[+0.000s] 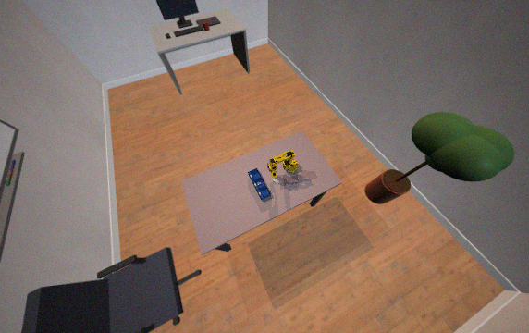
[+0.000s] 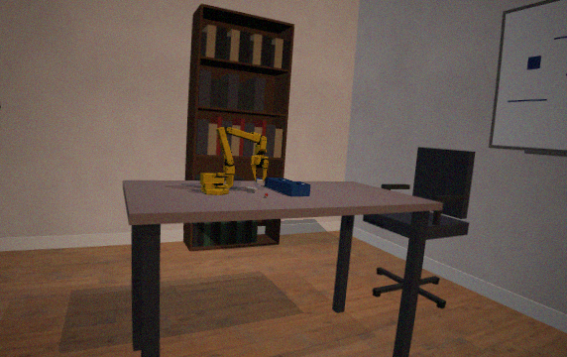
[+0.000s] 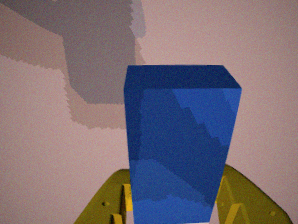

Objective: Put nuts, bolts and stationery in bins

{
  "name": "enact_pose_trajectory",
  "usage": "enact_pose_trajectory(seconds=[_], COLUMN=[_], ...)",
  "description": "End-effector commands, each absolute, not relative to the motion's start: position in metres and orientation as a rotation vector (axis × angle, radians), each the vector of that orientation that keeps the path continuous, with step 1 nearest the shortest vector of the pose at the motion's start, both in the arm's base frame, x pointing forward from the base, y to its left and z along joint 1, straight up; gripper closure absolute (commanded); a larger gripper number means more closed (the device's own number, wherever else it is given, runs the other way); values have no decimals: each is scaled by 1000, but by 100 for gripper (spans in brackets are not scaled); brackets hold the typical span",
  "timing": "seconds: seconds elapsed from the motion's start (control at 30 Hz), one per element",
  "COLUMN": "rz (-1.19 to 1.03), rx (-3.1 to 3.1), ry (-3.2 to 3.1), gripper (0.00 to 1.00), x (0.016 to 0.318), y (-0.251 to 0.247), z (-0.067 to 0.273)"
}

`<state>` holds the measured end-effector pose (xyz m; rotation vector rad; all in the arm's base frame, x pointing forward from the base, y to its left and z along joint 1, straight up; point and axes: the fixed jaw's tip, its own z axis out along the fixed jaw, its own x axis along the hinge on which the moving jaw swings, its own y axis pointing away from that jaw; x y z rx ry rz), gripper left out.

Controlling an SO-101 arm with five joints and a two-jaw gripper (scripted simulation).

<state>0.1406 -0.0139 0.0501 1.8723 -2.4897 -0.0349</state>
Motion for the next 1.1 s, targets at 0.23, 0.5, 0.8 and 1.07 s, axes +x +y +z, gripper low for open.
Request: enact_pose_trajectory(seconds=[0.23, 0.5, 0.8, 1.07], rz=[20, 23, 23, 25], rx=[1764, 1629, 1591, 1564], ry=[-2620, -2718, -2744, -2764], gripper=[100, 100, 100, 100], x=[161, 176, 179, 183], y=[-3, 13, 18, 20], z=[63, 69, 70, 72])
